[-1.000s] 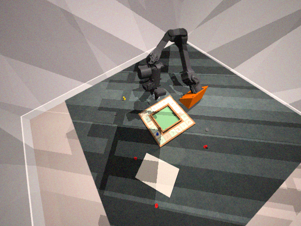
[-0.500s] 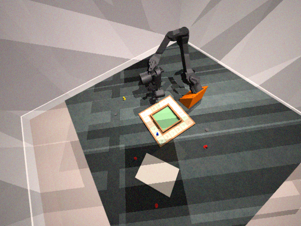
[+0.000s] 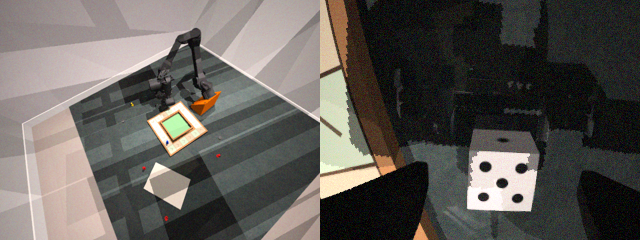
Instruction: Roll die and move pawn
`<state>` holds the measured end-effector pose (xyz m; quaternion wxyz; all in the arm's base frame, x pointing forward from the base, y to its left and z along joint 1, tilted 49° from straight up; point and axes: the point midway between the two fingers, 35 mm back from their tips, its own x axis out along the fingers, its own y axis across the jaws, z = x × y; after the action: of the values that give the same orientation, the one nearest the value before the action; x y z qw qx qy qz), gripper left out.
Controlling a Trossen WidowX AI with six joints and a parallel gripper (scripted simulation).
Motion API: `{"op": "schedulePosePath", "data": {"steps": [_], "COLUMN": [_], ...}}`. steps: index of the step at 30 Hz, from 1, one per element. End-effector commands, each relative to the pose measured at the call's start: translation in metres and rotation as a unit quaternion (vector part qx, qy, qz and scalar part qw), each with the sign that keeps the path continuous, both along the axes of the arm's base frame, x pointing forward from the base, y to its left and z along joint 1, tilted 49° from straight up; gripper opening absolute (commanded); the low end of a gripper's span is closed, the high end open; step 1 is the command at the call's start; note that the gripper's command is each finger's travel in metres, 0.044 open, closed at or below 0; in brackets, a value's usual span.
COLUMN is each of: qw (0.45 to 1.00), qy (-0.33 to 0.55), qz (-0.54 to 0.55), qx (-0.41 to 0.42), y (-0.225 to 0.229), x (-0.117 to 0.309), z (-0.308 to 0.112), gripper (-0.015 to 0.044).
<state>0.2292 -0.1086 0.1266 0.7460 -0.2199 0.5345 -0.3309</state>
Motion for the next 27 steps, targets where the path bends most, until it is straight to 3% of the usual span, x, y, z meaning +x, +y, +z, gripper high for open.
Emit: {"op": "schedulePosePath", "data": {"steps": [1,10,15,24,27], "qw": [1.000,1.000,1.000,1.000,1.000], "qy": [0.006,0.006,0.006,0.006,0.006], "qz": [0.001,0.001,0.001,0.001,0.000], "qx": [0.001,0.000,0.000,0.000,0.002], "y": [-0.0040,-0.0132,-0.0132,-0.0132,-0.0109], "x": [-0.0007,0.0011,0.0011,0.0011,0.0010], "z": [-0.0071,-0.0143,-0.0143,-0.0143,-0.0133], "gripper": [0.0275,0.0275,0.0144,0.0084,0.0005]}}
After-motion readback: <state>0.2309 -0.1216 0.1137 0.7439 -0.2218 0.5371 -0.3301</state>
